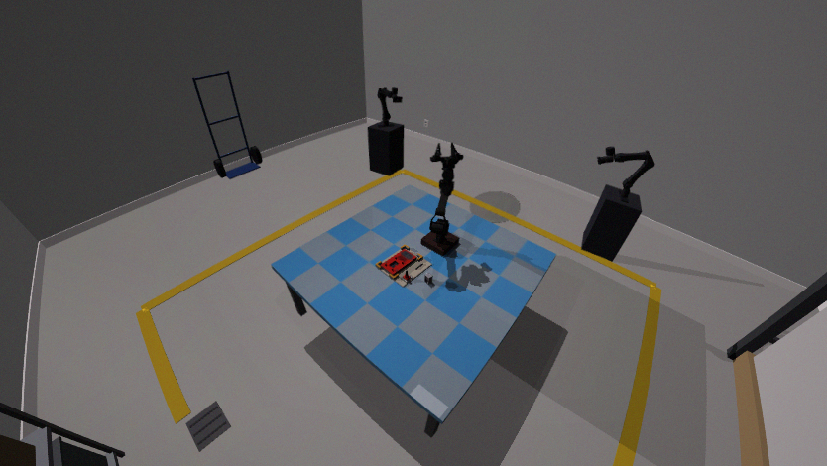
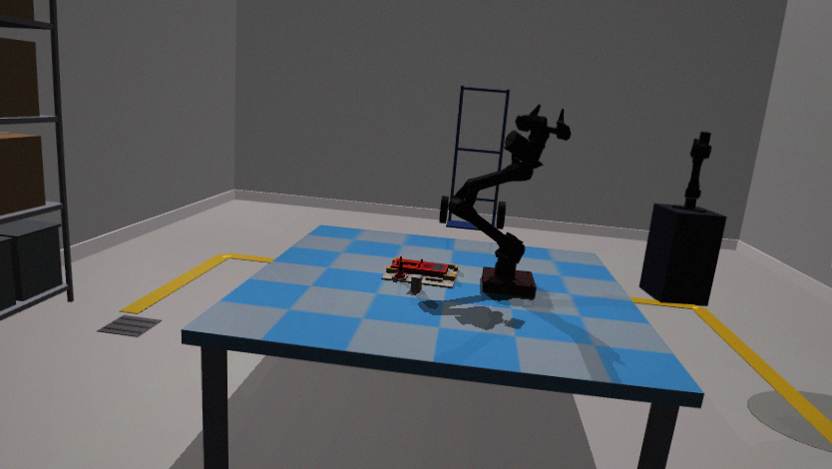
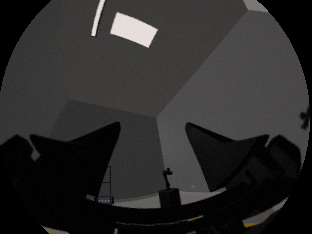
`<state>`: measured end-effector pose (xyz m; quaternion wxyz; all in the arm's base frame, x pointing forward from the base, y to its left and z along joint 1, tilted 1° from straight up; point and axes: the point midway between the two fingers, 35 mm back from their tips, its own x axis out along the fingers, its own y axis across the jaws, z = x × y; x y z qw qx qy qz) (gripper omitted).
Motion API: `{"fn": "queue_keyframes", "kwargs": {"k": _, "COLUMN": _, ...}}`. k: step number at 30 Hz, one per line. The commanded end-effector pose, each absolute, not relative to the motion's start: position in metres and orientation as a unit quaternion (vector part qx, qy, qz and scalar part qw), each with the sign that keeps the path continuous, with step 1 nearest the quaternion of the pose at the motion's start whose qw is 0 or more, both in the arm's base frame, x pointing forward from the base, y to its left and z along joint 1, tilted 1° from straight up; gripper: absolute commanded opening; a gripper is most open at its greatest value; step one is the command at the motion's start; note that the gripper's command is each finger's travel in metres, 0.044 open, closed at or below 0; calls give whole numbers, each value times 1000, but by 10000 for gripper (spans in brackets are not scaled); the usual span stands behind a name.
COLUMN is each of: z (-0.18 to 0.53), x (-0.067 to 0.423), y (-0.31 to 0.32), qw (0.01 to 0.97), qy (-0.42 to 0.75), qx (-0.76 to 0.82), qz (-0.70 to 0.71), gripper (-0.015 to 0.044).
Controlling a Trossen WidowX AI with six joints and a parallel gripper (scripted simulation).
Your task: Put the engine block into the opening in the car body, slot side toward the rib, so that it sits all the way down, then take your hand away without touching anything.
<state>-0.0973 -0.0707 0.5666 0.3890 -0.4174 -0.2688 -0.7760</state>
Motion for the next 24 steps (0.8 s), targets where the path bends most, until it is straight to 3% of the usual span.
{"fn": "queue_keyframes", "kwargs": {"k": 1, "z": 567, "x": -97, "y": -71, "qw": 389, "qy": -269, "qx": -417, "qz": -776, "gripper": 426}}
{"fn": "queue_keyframes", "kwargs": {"k": 24, "z": 526, "x": -129, "y": -196, "qw": 553, "qy": -347, "qx": -137, "qz": -745, "gripper": 440}}
